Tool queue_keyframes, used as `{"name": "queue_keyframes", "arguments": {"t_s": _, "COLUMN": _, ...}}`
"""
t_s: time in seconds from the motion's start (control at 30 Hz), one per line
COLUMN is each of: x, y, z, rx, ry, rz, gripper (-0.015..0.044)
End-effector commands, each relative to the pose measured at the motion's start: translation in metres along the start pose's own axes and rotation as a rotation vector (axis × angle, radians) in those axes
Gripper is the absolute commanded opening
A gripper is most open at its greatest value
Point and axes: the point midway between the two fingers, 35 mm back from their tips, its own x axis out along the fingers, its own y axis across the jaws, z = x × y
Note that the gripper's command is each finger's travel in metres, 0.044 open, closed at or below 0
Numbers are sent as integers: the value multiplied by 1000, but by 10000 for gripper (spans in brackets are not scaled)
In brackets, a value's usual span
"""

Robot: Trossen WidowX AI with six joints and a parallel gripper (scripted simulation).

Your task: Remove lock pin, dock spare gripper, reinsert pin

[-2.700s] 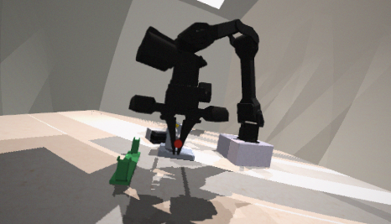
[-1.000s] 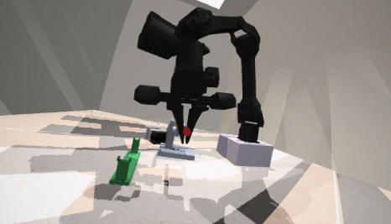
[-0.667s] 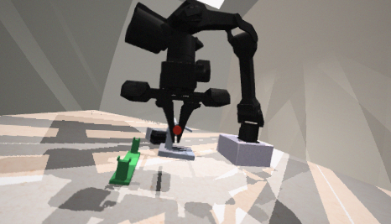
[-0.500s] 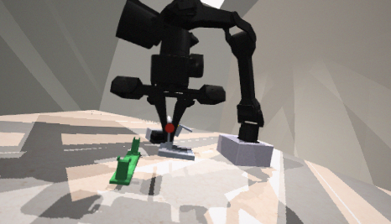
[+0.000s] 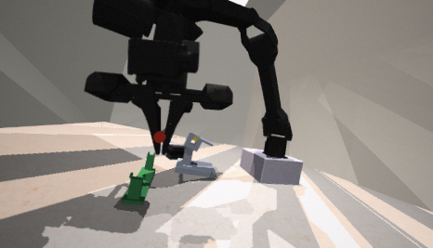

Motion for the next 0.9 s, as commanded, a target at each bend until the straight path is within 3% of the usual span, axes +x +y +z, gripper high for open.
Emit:
{"name": "queue_keyframes", "arguments": {"t_s": 0.0, "x": -3, "y": -11, "z": 5, "rx": -14, "ry": 2, "rz": -6, "gripper": 0}}
{"name": "queue_keyframes", "arguments": {"t_s": 0.87, "x": 20, "y": -28, "z": 9, "rx": -31, "ry": 2, "rz": -1, "gripper": 0}}
